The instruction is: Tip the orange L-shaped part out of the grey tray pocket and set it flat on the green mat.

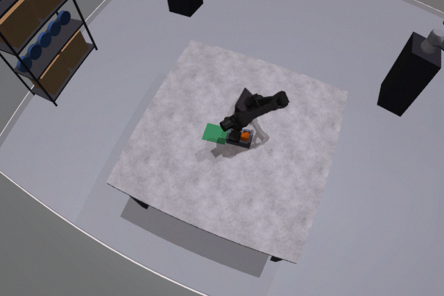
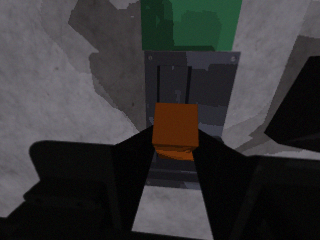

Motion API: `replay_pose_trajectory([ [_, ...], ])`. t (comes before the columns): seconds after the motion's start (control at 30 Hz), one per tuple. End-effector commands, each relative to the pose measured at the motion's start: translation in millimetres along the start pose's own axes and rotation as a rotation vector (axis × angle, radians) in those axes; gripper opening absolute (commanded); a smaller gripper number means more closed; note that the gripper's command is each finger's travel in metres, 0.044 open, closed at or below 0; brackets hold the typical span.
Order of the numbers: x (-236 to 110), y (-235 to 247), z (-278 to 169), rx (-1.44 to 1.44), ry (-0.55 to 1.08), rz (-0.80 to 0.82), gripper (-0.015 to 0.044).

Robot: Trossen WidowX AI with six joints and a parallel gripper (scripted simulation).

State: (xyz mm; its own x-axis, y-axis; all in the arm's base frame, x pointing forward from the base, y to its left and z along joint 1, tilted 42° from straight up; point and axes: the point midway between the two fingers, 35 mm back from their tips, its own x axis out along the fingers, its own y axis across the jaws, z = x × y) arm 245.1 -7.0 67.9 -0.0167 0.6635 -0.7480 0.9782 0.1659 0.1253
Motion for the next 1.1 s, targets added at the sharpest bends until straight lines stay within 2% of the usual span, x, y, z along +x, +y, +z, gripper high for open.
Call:
replay_pose_trajectory([
  [0.0,-10,2,0,-0.005,-0.003,0.006,0.0000],
  [1.07,-53,1,0,-0.004,-0.004,0.005,0.0000],
])
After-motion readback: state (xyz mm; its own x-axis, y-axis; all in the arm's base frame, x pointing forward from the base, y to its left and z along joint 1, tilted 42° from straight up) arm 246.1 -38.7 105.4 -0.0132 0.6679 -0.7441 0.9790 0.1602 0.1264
